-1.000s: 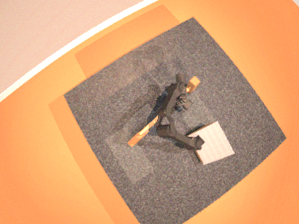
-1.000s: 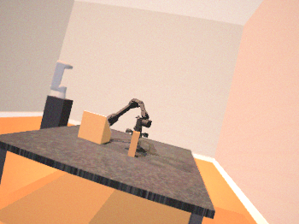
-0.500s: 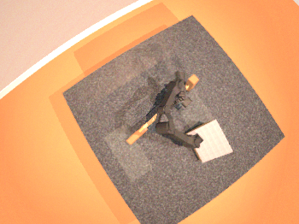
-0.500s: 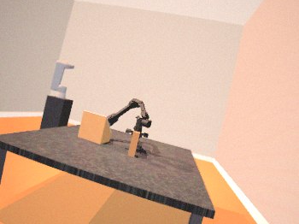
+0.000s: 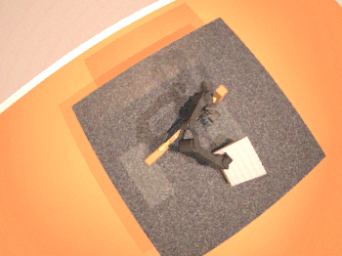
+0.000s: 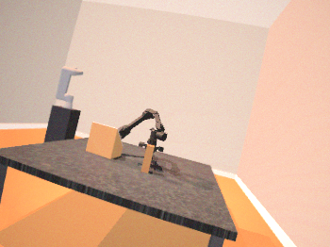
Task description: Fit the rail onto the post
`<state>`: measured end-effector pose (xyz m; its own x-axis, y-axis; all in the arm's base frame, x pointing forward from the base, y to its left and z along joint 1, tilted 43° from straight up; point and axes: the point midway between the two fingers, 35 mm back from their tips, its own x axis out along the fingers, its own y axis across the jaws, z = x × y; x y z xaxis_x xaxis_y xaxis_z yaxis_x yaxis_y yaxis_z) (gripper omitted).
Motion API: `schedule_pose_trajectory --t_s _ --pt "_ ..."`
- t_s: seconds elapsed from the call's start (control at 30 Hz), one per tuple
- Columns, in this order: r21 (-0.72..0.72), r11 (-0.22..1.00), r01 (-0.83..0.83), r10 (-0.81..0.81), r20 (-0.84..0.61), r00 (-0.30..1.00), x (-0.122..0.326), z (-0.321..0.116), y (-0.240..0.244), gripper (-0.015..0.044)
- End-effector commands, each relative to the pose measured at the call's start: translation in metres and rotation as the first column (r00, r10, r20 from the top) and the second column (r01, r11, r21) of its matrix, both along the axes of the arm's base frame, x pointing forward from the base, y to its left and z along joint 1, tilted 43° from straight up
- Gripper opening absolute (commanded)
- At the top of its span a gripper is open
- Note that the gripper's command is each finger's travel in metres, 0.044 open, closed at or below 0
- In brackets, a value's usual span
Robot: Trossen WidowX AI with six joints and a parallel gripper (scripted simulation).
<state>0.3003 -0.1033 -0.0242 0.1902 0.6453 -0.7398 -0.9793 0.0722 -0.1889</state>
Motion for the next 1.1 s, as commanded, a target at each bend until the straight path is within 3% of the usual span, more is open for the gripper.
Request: schedule_pose_trajectory --t_s 0.0,1.07 --pt "-0.006 1.000 0.007 -0.007 0.008 1.000 0.0012 0.0002 -0.0057 0.0000" --pt "-0.007 1.000 0.007 -0.007 0.008 1.000 0.0017 -0.0049 -0.0121 0.0000"
